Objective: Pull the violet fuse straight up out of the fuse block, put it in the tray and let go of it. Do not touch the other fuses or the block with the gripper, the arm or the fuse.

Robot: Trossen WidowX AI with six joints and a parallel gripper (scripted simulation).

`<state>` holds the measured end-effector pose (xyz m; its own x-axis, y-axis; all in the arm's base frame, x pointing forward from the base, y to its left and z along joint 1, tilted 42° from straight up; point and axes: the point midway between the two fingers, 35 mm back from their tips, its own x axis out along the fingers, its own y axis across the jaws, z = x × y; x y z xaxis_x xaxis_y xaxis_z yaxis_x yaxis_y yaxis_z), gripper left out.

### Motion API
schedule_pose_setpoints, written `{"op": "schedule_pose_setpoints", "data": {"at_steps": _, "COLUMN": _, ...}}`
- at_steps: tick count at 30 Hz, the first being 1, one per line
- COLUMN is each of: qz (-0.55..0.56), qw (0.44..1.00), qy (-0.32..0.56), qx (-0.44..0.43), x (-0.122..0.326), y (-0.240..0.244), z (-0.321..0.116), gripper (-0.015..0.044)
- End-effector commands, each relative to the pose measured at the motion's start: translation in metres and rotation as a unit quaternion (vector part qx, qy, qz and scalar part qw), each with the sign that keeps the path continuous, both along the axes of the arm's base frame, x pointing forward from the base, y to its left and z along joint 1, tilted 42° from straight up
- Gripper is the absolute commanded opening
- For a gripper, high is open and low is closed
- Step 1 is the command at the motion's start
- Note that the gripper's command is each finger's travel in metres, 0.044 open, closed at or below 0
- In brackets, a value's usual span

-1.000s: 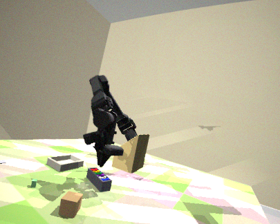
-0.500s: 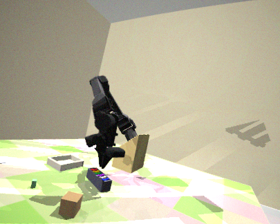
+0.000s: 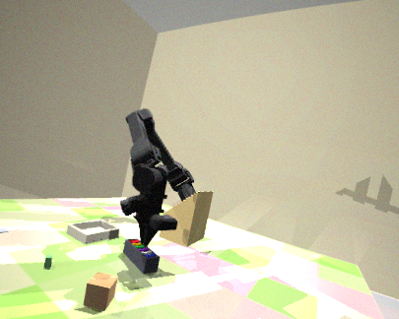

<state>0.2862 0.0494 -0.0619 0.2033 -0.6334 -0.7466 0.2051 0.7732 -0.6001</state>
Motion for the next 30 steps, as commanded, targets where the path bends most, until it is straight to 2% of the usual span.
{"op": "schedule_pose_setpoints", "data": {"at_steps": 1, "qz": 0.002, "qw": 1.0, "qy": 0.001, "qx": -0.002, "x": 0.001, "y": -0.002, "z": -0.002, "gripper": 0.0069}}
{"op": "schedule_pose_setpoints", "data": {"at_steps": 23, "qz": 0.002, "qw": 1.0, "qy": 0.001, "qx": -0.002, "x": 0.003, "y": -0.012, "z": -0.014, "gripper": 0.0069}}
{"op": "schedule_pose_setpoints", "data": {"at_steps": 30, "qz": 0.0, "qw": 1.0, "qy": 0.0, "qx": -0.001, "x": 0.003, "y": -0.011, "z": -0.013, "gripper": 0.0023}}
